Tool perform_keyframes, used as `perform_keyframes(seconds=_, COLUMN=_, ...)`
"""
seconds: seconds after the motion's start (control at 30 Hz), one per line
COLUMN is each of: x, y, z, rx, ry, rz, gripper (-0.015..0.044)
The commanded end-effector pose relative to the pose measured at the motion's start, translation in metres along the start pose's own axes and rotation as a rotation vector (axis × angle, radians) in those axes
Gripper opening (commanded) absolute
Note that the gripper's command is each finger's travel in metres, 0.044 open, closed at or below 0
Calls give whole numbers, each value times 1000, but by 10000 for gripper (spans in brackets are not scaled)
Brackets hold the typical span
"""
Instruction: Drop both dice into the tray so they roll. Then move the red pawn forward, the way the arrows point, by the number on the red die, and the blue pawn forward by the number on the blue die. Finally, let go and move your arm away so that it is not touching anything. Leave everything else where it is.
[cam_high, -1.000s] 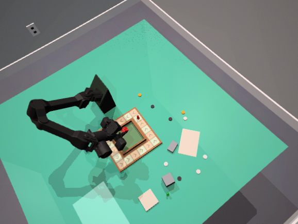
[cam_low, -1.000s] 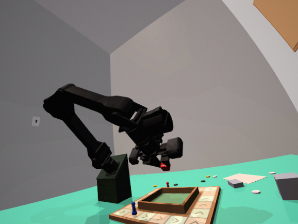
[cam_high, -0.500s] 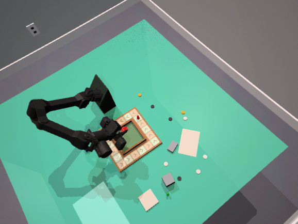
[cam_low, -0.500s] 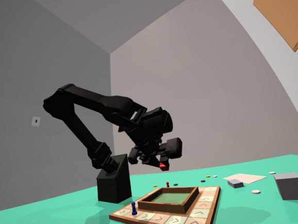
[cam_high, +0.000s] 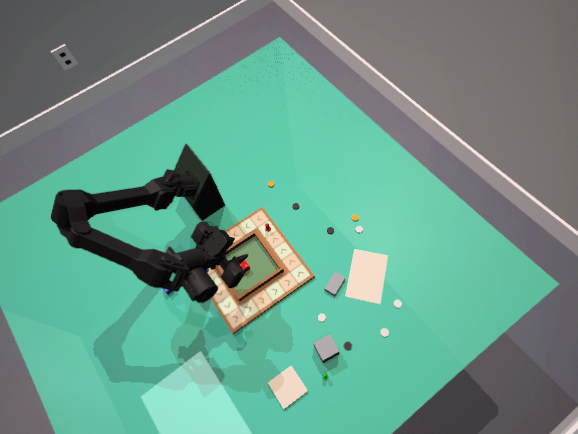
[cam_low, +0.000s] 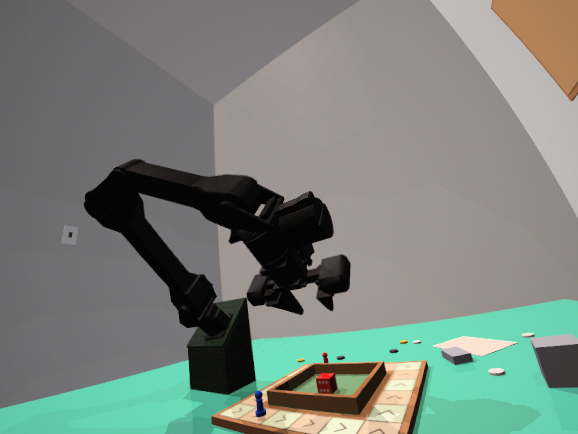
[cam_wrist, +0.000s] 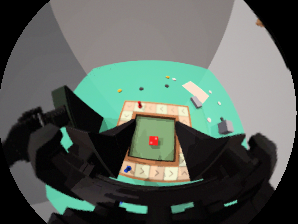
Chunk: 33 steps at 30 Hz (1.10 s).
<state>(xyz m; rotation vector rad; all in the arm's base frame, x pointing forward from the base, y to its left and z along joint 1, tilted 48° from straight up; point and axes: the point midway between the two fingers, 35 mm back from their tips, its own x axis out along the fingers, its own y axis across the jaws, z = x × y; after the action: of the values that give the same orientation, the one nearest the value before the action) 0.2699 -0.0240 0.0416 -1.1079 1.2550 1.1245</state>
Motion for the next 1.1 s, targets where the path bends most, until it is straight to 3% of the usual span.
perform_keyframes(seconds=0.0, x=-14, y=-1, z=13, rx=2, ry=-7, rz=-14, gripper=394)
perform_keyframes(seconds=0.07, x=-14, y=-1, z=13, rx=2, ry=-7, rz=-14, gripper=440)
perform_keyframes(seconds=0.13, x=-6, y=0, z=11, rx=15, ry=60, rz=13, gripper=440)
perform_keyframes(seconds=0.27, x=25, y=4, z=-3, rx=48, ry=470, rz=77, gripper=440)
perform_keyframes(seconds=0.4, x=36, y=-2, z=-7, rx=11, ry=826, rz=-6, gripper=440)
perform_keyframes(seconds=0.53, x=37, y=-2, z=-7, rx=8, ry=842, rz=-13, gripper=440)
perform_keyframes(seconds=0.6, x=37, y=2, z=-4, rx=10, ry=756, rz=26, gripper=440)
perform_keyframes(seconds=0.67, x=31, y=1, z=-11, rx=60, ry=748, rz=4, gripper=387)
perform_keyframes(seconds=0.8, x=-4, y=1, z=-53, rx=354, ry=710, rz=-130, gripper=282)
perform_keyframes(seconds=1.07, x=-74, y=43, z=-140, rx=972, ry=674, rz=-420, gripper=275)
